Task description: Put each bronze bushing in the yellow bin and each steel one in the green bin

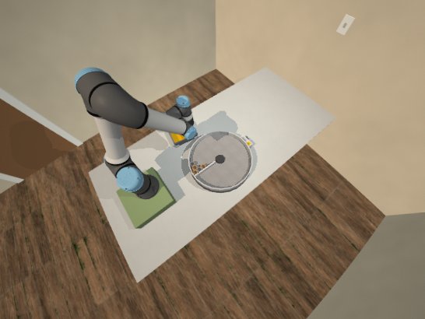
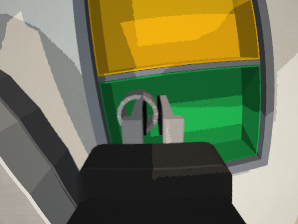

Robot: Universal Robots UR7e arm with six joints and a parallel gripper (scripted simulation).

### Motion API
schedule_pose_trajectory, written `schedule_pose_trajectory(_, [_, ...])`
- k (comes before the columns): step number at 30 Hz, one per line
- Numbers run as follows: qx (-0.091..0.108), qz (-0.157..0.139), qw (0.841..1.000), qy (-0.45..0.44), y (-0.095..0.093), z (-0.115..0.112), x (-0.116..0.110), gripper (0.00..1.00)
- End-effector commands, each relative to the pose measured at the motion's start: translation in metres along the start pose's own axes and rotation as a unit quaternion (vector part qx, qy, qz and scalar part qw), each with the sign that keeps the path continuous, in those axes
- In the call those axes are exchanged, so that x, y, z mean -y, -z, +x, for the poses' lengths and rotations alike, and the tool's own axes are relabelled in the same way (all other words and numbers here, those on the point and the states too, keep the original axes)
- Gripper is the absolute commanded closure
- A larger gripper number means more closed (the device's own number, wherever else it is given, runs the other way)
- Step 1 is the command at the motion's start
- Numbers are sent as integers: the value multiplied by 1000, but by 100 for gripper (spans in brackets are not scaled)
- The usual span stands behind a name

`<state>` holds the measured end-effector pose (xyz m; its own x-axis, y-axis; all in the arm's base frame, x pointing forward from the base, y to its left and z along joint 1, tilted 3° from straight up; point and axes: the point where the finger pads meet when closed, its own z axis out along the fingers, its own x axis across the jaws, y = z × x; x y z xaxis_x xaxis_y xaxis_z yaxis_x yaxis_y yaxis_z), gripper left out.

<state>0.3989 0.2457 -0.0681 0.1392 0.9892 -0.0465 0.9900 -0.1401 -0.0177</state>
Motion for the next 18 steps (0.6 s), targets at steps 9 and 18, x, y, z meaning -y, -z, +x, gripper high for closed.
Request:
schedule_pose_trajectory(9, [0,-1,1000,0,-8,0,0,100])
schedule_pose_trajectory(18, [0,-1,1000,0,-8,0,0,100])
